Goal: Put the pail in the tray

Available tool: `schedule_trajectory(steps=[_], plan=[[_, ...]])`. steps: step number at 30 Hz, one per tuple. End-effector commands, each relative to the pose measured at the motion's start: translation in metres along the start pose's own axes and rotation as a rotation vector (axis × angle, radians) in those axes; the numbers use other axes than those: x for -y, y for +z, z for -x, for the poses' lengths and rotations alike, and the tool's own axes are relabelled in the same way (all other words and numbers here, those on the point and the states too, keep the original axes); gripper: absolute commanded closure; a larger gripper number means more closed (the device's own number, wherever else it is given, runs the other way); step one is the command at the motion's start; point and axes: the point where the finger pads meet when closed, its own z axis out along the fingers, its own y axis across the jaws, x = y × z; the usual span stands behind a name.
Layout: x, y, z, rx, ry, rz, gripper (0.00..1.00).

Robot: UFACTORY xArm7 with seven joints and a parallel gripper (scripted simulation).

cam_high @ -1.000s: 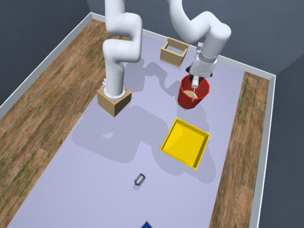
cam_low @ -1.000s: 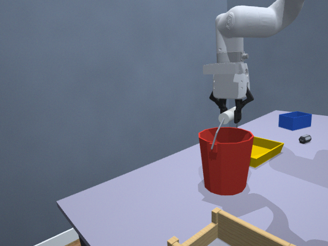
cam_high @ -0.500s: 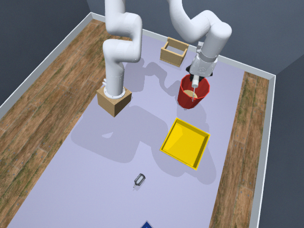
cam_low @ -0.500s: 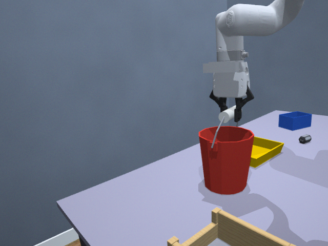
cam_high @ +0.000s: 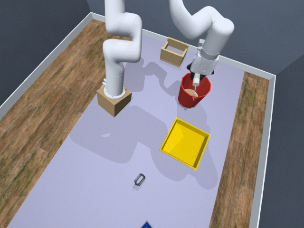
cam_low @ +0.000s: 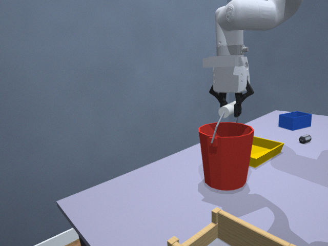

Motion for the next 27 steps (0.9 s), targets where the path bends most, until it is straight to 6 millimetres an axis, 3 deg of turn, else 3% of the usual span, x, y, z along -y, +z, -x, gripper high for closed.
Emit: schedule_trajectory(steps=[1, 27], plan=[[-0.001, -0.01, 0.0, 0.001, 0.0, 0.005, 1.0], [-0.001, -0.05, 0.0, 0.001, 0.0, 0.005, 1.0]])
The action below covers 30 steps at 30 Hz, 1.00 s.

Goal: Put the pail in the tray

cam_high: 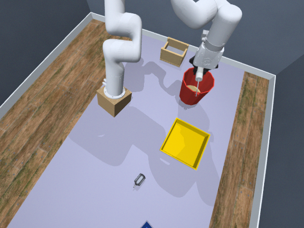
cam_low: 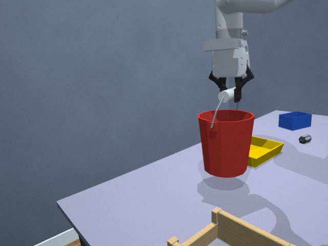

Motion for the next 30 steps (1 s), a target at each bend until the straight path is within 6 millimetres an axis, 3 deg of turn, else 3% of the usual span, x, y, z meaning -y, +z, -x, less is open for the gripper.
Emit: schedule_trajectory(steps=[1, 15, 30], plan=[[-0.001, -0.008, 0.0, 0.0, 0.0, 0.004, 1.0], [-0.001, -0.025, 0.0, 0.0, 0.0, 0.004, 1.0], [-0.001, -0.03, 0.0, 0.0, 0.0, 0.004, 1.0]])
